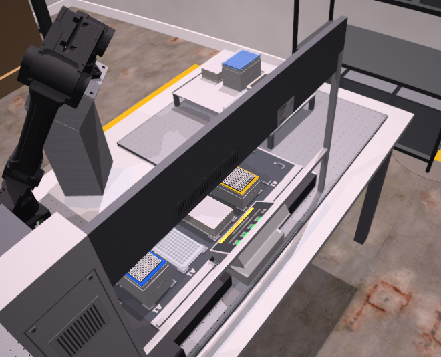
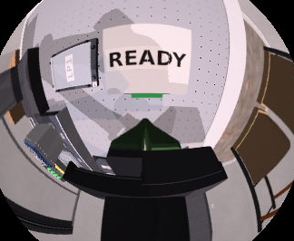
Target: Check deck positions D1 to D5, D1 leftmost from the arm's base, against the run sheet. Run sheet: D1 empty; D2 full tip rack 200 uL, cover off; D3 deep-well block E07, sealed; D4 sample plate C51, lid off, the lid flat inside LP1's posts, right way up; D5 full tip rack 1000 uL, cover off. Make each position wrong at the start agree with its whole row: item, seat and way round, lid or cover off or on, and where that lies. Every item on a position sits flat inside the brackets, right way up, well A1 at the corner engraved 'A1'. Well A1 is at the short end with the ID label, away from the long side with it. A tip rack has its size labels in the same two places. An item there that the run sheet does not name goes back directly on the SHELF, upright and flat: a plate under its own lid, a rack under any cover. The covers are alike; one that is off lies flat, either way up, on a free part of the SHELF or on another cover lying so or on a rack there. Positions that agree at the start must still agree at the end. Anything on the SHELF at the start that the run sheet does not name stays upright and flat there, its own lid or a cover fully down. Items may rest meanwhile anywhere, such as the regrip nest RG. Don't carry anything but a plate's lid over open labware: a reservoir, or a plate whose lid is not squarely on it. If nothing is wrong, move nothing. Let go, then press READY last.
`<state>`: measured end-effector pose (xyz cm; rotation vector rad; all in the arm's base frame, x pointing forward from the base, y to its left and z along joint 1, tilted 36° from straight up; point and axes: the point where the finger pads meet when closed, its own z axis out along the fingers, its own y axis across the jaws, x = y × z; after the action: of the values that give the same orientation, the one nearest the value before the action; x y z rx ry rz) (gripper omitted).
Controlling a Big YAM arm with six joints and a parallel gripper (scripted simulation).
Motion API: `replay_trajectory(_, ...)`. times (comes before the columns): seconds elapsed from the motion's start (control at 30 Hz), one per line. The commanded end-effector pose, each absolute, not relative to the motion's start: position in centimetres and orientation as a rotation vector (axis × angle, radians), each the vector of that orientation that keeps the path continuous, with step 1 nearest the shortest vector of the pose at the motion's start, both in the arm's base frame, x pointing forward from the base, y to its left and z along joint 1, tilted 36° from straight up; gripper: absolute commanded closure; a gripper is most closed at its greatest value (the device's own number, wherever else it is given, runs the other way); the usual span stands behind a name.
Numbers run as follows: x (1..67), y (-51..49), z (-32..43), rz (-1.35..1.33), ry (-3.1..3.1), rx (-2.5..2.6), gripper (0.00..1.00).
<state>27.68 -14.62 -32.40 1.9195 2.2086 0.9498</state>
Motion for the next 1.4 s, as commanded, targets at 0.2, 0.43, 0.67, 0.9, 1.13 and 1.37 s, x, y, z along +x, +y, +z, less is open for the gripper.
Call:
replay_trajectory(0.2, 27.2, -15.7, -33.1, 0.955, 2.207, 1.935, 1.00)
replay_trajectory(0.43, 27.4, -16.8, -33.5, 0.954, 2.207, 1.935, 1.00)
replay_trajectory(0.67, 27.7, -15.8, -33.6, 0.964, 2.252, 1.912, 1.00)
replay_trajectory(0.9, 27.8, -16.0, -33.6, 0.961, 2.249, 1.907, 1.00)
replay_trajectory(1.13, 27.8, -16.0, -33.6, 0.961, 2.249, 1.908, 1.00)
replay_trajectory(1.37, 27.8, -16.0, -33.6, 0.961, 2.249, 1.908, 1.00)
